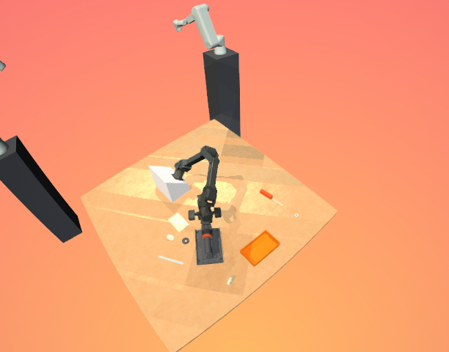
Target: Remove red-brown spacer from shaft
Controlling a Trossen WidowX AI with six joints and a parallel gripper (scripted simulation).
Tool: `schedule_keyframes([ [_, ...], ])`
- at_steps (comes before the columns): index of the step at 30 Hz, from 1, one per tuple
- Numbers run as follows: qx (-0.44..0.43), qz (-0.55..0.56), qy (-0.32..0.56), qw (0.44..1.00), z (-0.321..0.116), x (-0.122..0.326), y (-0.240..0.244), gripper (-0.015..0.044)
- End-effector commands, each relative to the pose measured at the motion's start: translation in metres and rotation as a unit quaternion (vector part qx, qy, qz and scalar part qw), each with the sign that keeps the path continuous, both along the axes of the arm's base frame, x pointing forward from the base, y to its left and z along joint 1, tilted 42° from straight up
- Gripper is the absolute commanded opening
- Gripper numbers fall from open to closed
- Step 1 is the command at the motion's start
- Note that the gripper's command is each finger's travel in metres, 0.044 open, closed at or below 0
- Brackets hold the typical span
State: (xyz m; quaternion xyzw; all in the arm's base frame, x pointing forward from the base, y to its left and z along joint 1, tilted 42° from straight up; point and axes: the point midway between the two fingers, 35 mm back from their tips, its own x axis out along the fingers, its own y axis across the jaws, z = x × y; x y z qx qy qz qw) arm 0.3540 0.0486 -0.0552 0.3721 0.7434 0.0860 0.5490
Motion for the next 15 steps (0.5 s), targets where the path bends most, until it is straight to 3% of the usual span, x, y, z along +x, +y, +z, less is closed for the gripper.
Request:
schedule_keyframes([
  [1,0.001,0.0,0.002,1.0,0.0005,-0.0013,0.0005,0.0],
  [15,0.001,0.0,0.002,1.0,0.0011,-0.0026,0.0009,0.0],
])
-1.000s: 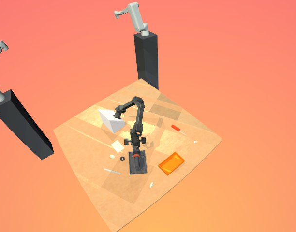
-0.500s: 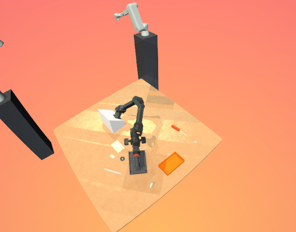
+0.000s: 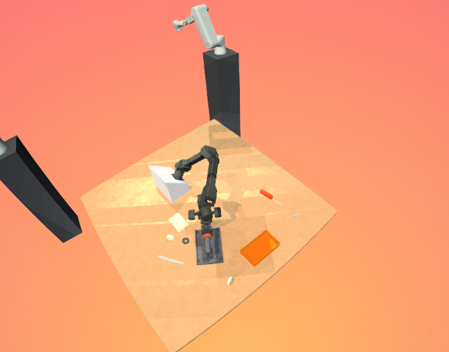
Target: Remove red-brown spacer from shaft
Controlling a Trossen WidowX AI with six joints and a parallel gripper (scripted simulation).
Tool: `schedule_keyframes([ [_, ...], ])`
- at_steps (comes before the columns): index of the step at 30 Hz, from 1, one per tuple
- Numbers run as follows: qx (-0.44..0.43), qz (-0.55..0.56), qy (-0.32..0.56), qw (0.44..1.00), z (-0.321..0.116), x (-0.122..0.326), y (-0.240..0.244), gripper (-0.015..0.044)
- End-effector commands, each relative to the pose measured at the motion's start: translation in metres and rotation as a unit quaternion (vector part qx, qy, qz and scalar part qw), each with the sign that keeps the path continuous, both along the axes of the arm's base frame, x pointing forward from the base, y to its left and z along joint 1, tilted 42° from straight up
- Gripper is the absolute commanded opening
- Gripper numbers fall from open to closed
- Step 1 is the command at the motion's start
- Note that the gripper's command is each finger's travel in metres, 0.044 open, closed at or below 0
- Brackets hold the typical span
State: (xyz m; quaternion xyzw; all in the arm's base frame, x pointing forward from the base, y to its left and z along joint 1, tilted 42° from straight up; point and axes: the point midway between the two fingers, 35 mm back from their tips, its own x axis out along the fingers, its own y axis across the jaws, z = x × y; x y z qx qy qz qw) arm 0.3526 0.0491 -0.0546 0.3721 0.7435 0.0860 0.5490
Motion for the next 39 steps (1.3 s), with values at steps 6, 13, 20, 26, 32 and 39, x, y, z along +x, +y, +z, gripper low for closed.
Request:
schedule_keyframes([
  [6,0.001,0.0,0.002,1.0,0.0007,-0.0018,0.0006,0.0],
  [13,0.001,0.0,0.002,1.0,0.001,-0.0025,0.0009,0.0],
  [20,0.001,0.0,0.002,1.0,0.0013,-0.0031,0.0011,0.0],
  [26,0.001,0.0,0.002,1.0,0.0015,-0.0037,0.0012,0.0],
  [32,0.001,0.0,0.002,1.0,0.0017,-0.0042,0.0014,0.0],
  [39,0.001,0.0,0.002,1.0,0.002,-0.0049,0.0016,0.0],
])
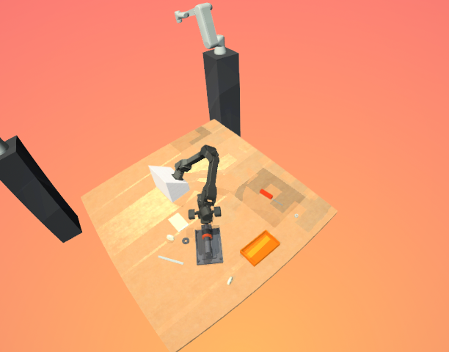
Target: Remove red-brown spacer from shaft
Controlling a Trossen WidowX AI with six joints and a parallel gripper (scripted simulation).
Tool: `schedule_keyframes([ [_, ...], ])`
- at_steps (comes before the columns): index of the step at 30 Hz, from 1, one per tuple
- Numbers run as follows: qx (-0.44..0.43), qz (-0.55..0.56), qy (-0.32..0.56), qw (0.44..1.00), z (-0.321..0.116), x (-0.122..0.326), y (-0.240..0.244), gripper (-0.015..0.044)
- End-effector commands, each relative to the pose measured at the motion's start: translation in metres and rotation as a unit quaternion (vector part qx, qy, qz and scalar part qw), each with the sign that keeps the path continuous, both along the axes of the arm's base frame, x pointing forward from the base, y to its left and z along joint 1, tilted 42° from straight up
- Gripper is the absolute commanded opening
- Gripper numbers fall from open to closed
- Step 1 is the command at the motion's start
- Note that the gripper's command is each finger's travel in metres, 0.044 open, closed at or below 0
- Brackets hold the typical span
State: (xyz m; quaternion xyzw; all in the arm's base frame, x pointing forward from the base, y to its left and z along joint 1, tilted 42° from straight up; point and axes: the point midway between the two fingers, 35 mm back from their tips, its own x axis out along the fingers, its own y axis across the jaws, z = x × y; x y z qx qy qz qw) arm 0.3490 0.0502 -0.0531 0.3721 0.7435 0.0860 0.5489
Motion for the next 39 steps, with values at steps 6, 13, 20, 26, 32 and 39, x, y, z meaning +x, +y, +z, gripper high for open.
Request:
schedule_keyframes([
  [6,0.001,0.0,0.002,1.0,0.0007,-0.0018,0.0007,0.0],
  [13,0.001,0.0,0.002,1.0,0.001,-0.0025,0.0009,0.0],
  [20,0.001,0.0,0.002,1.0,0.0013,-0.0031,0.0011,0.0],
  [26,0.001,0.0,0.002,1.0,0.0015,-0.0037,0.0013,0.0],
  [32,0.001,0.0,0.002,1.0,0.0018,-0.0042,0.0014,0.0],
  [39,0.001,0.0,0.002,1.0,0.002,-0.0049,0.0016,0.0],
])
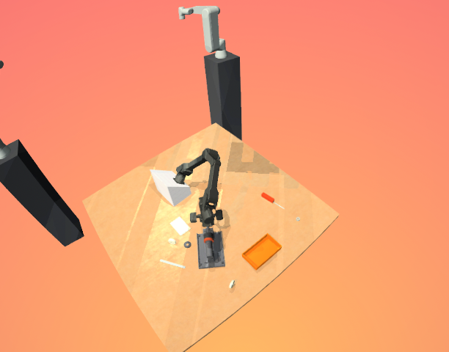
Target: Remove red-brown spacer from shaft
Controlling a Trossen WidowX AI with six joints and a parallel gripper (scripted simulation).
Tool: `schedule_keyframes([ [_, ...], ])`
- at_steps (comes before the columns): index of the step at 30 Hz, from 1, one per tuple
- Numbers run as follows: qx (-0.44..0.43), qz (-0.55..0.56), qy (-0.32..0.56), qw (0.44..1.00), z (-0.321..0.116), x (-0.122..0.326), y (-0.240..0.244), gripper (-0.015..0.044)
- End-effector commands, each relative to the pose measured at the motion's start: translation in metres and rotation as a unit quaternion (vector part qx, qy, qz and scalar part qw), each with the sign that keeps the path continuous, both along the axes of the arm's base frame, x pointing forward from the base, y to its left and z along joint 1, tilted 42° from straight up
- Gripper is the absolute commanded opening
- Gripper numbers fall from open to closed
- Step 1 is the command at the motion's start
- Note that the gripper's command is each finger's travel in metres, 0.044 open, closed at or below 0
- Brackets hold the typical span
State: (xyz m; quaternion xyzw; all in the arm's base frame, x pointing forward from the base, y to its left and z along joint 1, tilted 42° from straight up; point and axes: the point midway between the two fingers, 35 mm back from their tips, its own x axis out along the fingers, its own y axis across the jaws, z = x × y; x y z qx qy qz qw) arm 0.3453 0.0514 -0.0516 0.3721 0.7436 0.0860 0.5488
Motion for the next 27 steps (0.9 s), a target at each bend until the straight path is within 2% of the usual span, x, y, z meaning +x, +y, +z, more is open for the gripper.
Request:
schedule_keyframes([
  [1,0.001,0.0,0.002,1.0,0.0005,-0.0013,0.0005,0.0],
  [27,0.001,0.0,0.002,1.0,0.0016,-0.0038,0.0013,0.0],
])
